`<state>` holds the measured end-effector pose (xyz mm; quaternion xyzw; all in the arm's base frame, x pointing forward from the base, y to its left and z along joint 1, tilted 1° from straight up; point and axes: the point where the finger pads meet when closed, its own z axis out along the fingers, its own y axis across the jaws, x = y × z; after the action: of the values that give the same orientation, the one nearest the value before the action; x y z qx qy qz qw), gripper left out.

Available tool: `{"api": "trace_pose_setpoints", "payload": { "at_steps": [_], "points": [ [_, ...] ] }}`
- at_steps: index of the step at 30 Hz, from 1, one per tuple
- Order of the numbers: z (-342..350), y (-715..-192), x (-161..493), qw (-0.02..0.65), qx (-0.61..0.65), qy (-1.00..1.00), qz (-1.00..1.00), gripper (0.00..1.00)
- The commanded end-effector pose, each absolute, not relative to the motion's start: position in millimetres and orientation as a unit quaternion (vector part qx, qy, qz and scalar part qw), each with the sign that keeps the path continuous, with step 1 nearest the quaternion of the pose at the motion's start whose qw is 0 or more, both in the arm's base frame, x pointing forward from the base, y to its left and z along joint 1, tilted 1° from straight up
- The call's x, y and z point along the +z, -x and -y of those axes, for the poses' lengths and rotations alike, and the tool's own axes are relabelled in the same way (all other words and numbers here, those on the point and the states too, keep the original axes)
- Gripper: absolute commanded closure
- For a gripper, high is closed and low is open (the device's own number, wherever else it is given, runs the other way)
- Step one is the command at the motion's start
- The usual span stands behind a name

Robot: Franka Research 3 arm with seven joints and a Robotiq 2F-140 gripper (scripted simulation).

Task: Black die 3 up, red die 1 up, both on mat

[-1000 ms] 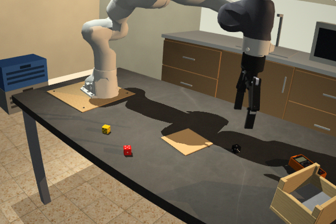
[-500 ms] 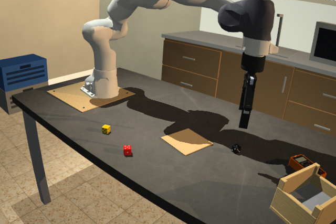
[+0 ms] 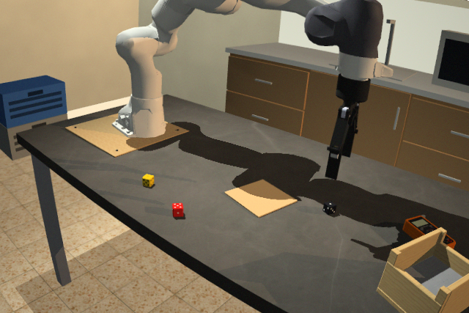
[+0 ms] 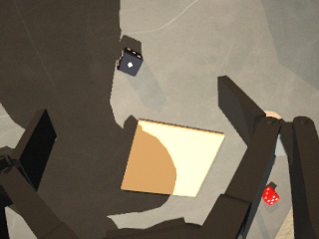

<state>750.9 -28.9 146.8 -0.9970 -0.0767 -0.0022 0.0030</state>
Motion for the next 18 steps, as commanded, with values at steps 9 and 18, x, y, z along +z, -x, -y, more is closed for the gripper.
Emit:
{"api": "trace_pose_setpoints", "payload": {
  "at_steps": [9, 18],
  "points": [
    [26.7, -751.1, 143.5, 0.004, -0.002, 0.997, -0.080, 0.00],
    [26.7, -751.0, 142.2, 0.004, -0.001, 0.988, -0.153, 0.00]
  ]
}}
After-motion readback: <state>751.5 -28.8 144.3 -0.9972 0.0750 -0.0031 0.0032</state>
